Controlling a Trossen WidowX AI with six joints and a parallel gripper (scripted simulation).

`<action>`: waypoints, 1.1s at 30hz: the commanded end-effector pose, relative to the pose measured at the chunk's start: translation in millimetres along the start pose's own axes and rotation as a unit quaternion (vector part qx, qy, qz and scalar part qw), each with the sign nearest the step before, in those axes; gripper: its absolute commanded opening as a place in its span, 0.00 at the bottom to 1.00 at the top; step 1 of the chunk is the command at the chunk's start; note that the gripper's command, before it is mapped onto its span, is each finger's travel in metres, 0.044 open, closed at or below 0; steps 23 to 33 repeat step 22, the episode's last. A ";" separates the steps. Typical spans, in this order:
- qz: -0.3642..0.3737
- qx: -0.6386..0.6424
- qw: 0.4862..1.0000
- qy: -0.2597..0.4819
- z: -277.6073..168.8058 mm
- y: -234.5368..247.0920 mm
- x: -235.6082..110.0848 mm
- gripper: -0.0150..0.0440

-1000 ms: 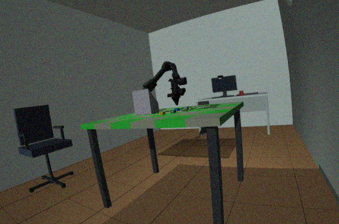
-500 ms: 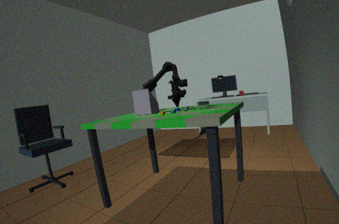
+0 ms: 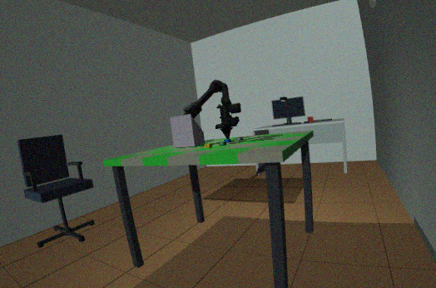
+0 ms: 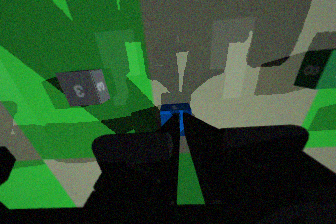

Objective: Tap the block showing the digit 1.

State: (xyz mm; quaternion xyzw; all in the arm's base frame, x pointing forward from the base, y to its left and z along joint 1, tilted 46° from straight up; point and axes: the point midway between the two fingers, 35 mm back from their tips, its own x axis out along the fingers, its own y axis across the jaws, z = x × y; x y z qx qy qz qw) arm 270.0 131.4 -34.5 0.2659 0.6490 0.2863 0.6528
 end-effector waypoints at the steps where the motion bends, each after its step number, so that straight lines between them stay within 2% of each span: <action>1: 0.000 -0.001 1.000 -0.002 0.8 0.0 -20.3 0.29; 4: 0.000 -0.001 1.000 -0.002 0.4 0.0 -22.5 0.29; 7: -0.001 -0.001 1.000 -0.002 3.0 21.3 -33.8 0.42; 15: 0.001 -0.001 1.000 -0.002 -23.7 133.2 -98.2 0.78; 19: 0.002 -0.001 1.000 -0.002 -29.1 141.9 -104.0 0.93; 33: 0.002 -0.001 1.000 -0.002 -29.1 141.9 -104.0 0.93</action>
